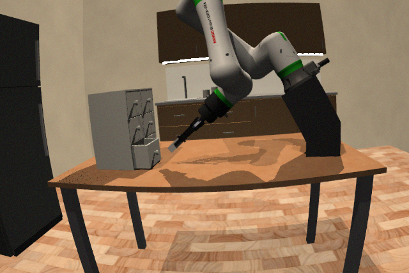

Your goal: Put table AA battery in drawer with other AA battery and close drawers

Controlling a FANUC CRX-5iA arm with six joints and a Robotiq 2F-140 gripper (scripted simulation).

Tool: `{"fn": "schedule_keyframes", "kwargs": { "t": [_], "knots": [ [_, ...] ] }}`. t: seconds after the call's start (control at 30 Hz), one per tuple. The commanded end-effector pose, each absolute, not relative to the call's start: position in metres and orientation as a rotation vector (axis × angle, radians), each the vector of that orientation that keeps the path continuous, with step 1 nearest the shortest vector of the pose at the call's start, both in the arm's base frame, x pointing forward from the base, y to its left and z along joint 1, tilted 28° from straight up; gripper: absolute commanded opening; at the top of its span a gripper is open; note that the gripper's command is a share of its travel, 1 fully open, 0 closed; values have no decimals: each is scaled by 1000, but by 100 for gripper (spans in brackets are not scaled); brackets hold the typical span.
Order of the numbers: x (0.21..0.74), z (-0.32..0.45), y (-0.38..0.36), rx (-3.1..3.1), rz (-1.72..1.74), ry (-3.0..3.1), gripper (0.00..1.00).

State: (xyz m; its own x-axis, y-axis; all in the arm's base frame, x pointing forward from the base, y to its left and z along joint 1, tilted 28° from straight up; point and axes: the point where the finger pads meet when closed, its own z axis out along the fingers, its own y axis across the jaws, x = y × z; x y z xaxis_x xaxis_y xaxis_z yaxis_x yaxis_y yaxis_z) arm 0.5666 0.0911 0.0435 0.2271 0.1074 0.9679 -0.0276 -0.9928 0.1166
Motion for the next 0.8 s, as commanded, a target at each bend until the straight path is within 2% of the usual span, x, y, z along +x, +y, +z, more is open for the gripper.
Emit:
{"fn": "schedule_keyframes", "kwargs": {
  "t": [0.0,0.77],
  "knots": [
    [573,39,89,2373,1883,77,0],
    [576,38,89,2373,1883,77,0]
  ]
}}
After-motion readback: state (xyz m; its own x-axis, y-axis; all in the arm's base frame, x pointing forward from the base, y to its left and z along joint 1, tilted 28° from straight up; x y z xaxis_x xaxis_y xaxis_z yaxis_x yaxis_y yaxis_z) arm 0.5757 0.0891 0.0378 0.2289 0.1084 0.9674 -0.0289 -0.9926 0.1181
